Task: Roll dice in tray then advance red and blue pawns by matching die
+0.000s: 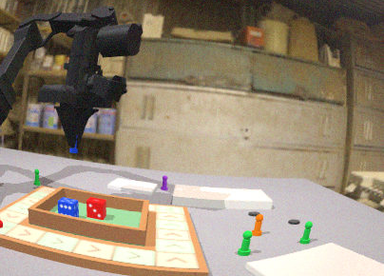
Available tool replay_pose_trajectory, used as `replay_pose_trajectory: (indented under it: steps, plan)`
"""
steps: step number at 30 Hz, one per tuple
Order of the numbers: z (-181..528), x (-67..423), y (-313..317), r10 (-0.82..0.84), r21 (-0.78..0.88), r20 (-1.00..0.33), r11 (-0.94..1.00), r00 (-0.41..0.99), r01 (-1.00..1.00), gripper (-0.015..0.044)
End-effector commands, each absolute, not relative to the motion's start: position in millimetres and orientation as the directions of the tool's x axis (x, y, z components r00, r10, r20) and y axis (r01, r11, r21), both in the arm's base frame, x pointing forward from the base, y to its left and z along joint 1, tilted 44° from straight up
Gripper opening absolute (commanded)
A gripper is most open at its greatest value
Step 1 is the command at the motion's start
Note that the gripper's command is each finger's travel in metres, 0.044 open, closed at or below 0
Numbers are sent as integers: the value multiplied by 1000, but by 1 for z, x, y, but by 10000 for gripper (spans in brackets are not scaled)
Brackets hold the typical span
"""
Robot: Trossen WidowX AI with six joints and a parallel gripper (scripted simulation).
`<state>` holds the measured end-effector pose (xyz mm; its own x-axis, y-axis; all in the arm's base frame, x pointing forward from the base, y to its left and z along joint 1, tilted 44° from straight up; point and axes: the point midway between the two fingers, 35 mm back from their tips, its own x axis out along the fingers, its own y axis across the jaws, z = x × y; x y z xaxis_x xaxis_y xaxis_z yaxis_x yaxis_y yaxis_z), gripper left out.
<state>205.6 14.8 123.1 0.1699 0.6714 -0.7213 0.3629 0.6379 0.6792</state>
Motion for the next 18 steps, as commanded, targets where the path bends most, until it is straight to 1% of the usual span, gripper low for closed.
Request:
replay_pose_trajectory:
  steps: [1,10,18]
  plan:
    - [114,192,20,669,676,-724,642,166,361,0]
    - [95,164,33,670,676,-724,642,165,362,0]
    - [88,164,39,668,675,-725,643,165,362,0]
